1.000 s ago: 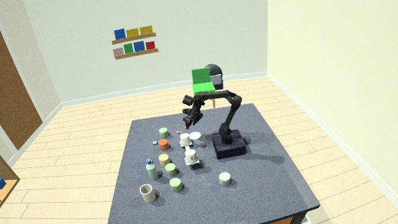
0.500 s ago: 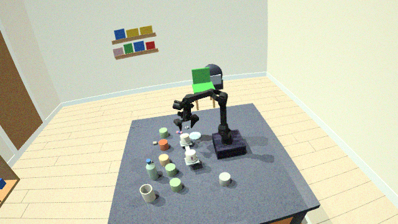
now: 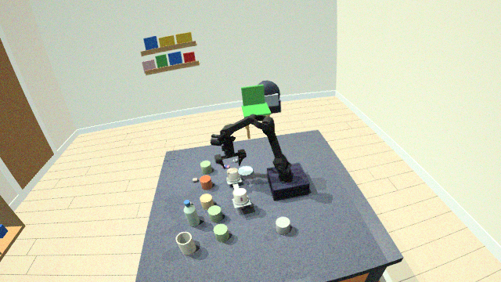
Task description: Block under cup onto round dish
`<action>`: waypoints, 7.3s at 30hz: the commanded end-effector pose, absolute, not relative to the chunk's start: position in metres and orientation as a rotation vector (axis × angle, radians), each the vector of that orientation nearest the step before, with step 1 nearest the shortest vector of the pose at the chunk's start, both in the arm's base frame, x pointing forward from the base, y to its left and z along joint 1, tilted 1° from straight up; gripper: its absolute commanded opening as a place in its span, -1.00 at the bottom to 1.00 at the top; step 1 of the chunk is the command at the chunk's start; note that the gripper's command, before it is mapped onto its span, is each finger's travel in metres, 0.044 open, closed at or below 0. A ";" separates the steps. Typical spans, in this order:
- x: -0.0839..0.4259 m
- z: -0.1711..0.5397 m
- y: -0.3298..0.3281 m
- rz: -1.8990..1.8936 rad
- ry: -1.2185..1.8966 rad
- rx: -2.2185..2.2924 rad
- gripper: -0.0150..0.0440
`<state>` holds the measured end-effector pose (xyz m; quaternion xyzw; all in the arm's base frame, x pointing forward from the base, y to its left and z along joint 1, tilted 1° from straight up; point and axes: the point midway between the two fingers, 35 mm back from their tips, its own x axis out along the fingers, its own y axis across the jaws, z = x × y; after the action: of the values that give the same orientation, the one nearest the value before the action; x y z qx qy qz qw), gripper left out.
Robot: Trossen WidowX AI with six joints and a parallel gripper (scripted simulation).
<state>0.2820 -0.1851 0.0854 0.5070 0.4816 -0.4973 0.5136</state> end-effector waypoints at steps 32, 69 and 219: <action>0.286 0.034 -0.189 -1.214 1.151 1.225 1.00; 0.286 0.012 -0.189 -1.215 1.150 1.226 0.02; 0.282 0.134 -0.185 -1.211 1.162 1.225 -0.49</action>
<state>0.2817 -0.1852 0.1347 0.5081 0.4823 -0.5023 0.5068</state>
